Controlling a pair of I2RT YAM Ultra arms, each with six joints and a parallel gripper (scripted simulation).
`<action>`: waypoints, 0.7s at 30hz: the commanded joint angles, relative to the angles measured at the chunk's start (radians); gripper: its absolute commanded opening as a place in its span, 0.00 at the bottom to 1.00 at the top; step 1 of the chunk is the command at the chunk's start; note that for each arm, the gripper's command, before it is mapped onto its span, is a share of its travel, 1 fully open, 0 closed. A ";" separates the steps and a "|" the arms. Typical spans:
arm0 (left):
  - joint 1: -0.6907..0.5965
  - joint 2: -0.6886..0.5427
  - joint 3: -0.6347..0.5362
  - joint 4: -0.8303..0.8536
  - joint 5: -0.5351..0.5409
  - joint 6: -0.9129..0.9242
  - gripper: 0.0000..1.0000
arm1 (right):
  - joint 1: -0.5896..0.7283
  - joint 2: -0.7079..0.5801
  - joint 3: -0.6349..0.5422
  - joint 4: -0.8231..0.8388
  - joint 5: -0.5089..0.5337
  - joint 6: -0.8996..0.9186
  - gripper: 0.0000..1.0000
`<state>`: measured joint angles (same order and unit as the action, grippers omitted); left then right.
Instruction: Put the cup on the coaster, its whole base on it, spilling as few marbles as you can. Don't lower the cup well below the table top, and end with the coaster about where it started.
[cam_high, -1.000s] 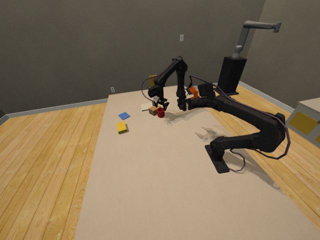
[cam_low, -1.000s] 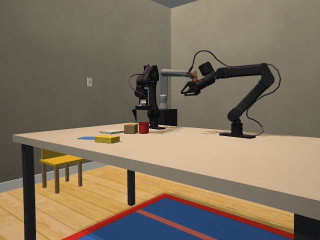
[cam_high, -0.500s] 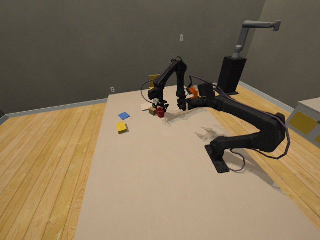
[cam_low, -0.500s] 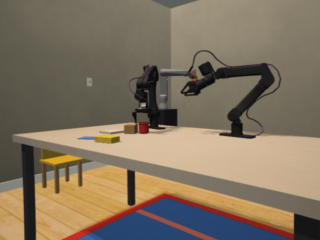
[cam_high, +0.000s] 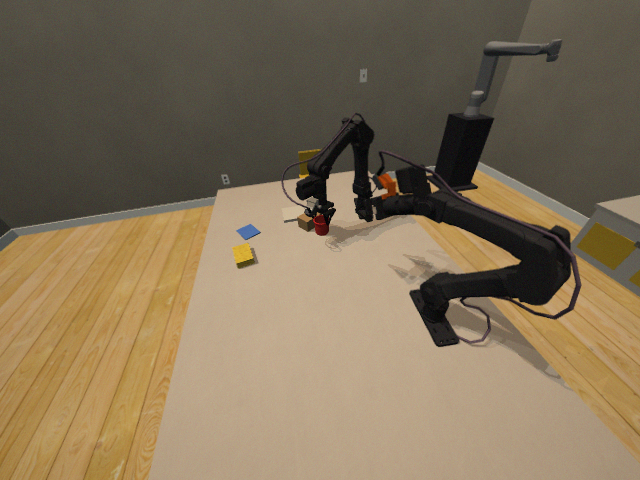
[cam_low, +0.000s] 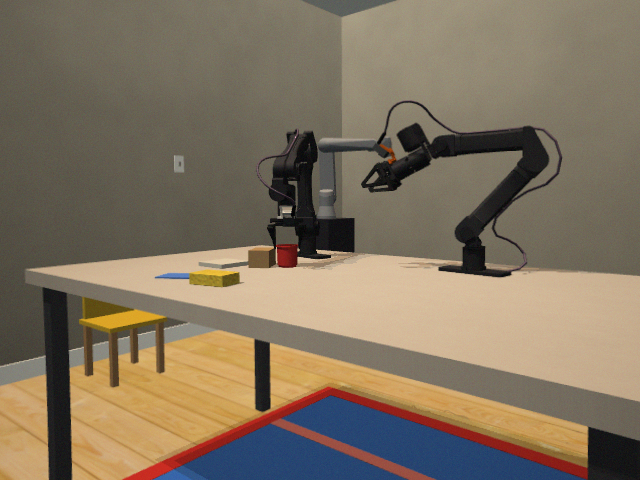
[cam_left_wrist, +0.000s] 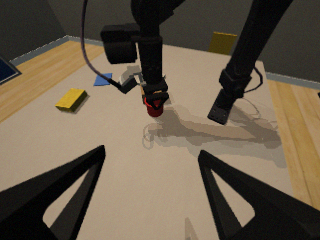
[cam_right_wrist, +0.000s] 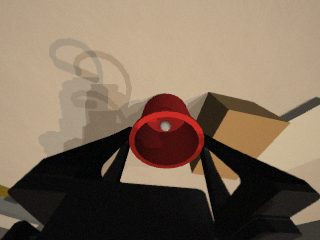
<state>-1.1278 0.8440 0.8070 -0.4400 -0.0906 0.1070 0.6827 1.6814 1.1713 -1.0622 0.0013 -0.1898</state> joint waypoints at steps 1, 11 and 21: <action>-0.007 -0.021 0.008 0.032 -0.007 -0.009 1.00 | 0.005 -0.013 -0.012 0.018 -0.001 -0.007 0.77; -0.007 -0.021 0.008 0.032 -0.007 -0.009 1.00 | 0.002 -0.023 0.013 -0.021 -0.001 -0.008 0.03; -0.007 -0.021 0.008 0.032 -0.007 -0.009 1.00 | 0.001 -0.071 0.205 -0.246 -0.001 -0.008 0.00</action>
<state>-1.1278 0.8440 0.8070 -0.4400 -0.0906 0.1070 0.6827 1.6791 1.2728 -1.1976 0.0013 -0.1909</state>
